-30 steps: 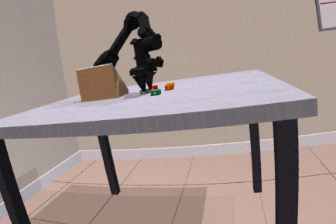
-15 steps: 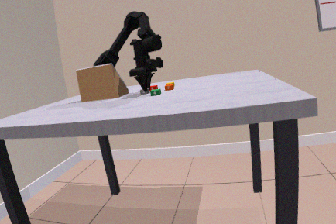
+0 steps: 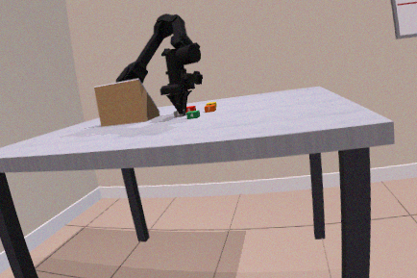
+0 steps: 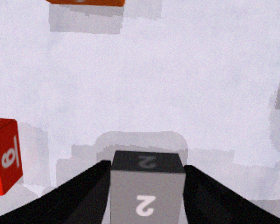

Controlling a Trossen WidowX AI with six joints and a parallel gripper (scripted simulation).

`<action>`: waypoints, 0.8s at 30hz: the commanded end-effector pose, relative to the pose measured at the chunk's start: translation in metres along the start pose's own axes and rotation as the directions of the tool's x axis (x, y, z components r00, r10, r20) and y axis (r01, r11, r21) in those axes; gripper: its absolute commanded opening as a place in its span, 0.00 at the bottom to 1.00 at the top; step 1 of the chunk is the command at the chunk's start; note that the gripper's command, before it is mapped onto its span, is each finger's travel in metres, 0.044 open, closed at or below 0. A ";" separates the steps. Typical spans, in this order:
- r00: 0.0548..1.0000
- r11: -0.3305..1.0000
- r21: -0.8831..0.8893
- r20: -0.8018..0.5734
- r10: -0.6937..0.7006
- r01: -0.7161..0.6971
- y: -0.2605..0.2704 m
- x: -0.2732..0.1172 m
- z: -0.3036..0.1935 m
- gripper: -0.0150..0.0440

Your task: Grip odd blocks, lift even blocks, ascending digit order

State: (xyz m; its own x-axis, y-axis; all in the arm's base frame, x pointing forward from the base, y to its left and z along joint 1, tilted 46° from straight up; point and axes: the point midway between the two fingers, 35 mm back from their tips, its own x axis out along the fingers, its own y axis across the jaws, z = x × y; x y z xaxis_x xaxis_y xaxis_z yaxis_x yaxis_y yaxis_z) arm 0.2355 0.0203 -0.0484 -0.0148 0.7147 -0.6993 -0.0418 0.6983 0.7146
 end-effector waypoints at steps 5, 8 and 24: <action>1.000 1.000 0.005 -0.001 0.004 -0.004 0.001 0.001 -0.001 0.46; 1.000 1.000 0.005 -0.001 0.004 -0.004 0.001 0.001 -0.001 0.46; 1.000 1.000 0.009 0.002 0.001 -0.001 -0.001 -0.010 0.000 0.46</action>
State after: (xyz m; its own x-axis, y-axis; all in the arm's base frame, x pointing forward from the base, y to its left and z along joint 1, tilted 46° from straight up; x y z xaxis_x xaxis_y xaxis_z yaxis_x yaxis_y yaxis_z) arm 0.2334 0.0160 -0.0444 -0.0148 0.7183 -0.6955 -0.0241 0.6952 0.7185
